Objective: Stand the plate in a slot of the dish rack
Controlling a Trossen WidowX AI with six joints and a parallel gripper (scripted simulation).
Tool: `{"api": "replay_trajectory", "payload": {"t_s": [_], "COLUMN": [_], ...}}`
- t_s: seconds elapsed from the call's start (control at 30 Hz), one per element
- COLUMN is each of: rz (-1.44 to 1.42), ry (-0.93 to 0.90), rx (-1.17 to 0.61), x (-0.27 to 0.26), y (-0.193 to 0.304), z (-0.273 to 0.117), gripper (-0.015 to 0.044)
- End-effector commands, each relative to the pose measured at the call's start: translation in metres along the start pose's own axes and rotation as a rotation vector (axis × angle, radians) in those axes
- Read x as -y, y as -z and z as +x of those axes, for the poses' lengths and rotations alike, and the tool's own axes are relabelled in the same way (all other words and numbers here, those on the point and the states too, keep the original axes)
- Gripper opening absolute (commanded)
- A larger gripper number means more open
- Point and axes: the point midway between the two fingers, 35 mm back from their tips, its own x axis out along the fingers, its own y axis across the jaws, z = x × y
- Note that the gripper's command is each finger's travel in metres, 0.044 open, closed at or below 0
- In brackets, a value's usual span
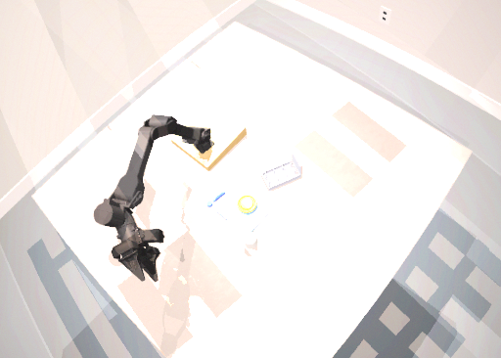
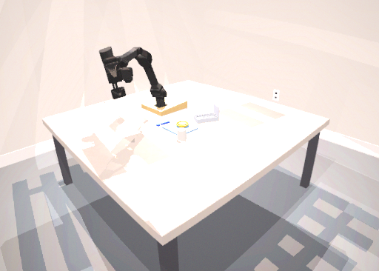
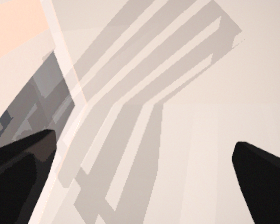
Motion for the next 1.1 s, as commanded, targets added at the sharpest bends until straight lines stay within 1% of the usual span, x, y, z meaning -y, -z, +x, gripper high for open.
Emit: {"api": "replay_trajectory", "payload": {"t_s": [0.0,0.33,0.57,0.8,1.07], "rz": [0.005,0.283,0.474,0.644,0.807], "ry": [-0.003,-0.165,-0.307,-0.458,-0.640], "rx": [0.000,0.006,-0.015,-0.064,-0.159], "x": [-0.001,-0.047,-0.085,-0.124,-0.171], "y": [-0.001,-0.051,-0.093,-0.136,-0.186], "z": [0.001,0.024,0.033,0.032,0.020], "gripper": [0.0400,0.0400,0.0400,0.0400,0.0400]}}
